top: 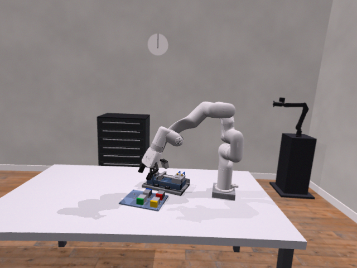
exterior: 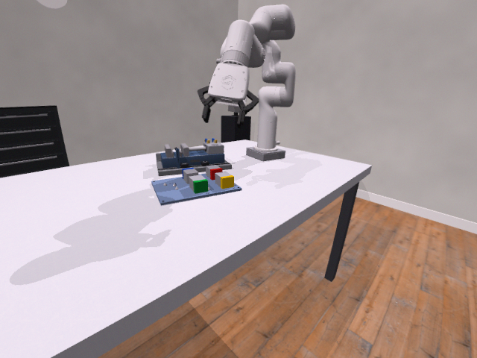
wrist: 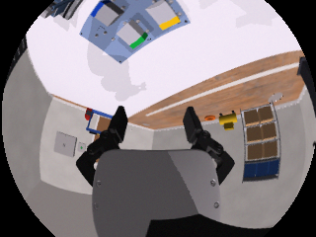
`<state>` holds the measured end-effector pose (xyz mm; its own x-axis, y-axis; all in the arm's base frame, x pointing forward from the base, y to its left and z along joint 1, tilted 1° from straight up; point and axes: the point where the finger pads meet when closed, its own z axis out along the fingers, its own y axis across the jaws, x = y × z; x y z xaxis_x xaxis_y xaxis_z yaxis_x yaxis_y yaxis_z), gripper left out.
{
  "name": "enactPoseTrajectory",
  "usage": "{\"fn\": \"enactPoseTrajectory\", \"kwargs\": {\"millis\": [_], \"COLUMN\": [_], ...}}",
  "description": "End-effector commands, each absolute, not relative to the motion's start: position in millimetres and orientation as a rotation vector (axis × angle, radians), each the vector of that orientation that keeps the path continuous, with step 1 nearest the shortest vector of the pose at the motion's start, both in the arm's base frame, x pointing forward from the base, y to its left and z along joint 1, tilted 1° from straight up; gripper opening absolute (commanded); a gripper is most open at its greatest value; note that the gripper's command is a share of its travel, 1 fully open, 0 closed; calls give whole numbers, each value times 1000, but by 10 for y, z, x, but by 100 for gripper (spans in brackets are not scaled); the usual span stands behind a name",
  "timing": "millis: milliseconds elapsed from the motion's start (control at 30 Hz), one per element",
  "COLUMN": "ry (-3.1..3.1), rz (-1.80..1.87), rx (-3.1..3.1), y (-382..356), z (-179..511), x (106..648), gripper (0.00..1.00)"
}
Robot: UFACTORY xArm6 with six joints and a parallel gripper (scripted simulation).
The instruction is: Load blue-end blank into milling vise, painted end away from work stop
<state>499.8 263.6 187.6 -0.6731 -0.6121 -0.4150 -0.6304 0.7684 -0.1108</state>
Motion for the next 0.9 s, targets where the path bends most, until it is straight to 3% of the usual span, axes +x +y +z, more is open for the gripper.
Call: {"fn": "enactPoseTrajectory", "kwargs": {"millis": [0, 867], "ry": [2530, 2522], "rz": [51, 29], "rx": [-1052, -1483], "y": [2526, 2108], "z": [2004, 2342], "x": [4993, 4913], "gripper": [100, 100]}}
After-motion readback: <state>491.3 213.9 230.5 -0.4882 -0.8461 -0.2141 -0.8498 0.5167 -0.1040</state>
